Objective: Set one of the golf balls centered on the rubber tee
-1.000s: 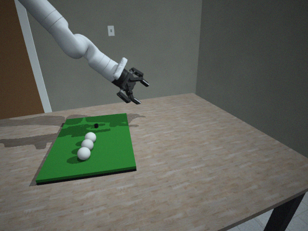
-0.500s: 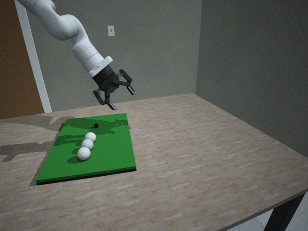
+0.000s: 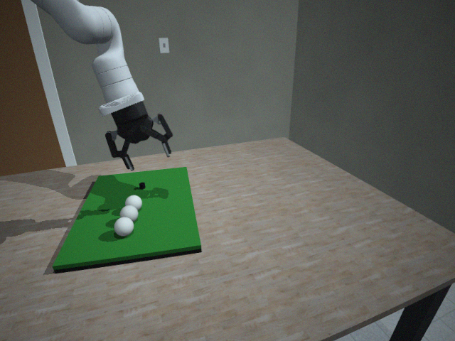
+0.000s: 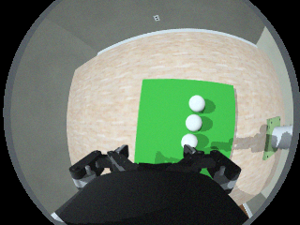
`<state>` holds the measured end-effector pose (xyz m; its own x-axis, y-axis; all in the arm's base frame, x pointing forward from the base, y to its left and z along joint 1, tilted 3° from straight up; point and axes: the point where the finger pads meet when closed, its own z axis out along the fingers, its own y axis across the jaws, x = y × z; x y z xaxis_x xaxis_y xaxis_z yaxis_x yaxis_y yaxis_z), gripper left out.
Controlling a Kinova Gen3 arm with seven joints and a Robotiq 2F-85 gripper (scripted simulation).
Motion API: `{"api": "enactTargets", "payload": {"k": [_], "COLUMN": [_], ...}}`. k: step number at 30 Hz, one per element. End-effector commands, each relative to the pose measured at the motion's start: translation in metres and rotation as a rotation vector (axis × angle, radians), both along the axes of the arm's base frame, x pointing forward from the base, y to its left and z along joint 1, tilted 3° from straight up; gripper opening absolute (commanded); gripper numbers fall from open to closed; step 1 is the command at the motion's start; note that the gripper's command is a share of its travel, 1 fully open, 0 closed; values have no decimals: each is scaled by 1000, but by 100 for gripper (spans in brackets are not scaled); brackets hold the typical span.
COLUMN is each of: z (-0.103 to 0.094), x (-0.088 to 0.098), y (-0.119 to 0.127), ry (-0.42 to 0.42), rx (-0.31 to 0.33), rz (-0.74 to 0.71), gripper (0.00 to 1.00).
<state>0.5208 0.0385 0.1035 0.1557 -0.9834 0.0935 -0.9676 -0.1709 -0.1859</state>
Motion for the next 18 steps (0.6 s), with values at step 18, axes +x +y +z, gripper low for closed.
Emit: {"api": "enactTargets", "payload": {"k": [18], "z": [-5], "x": [-59], "y": [-50], "ry": [228], "rx": [55], "rz": [-211], "gripper": [100]}}
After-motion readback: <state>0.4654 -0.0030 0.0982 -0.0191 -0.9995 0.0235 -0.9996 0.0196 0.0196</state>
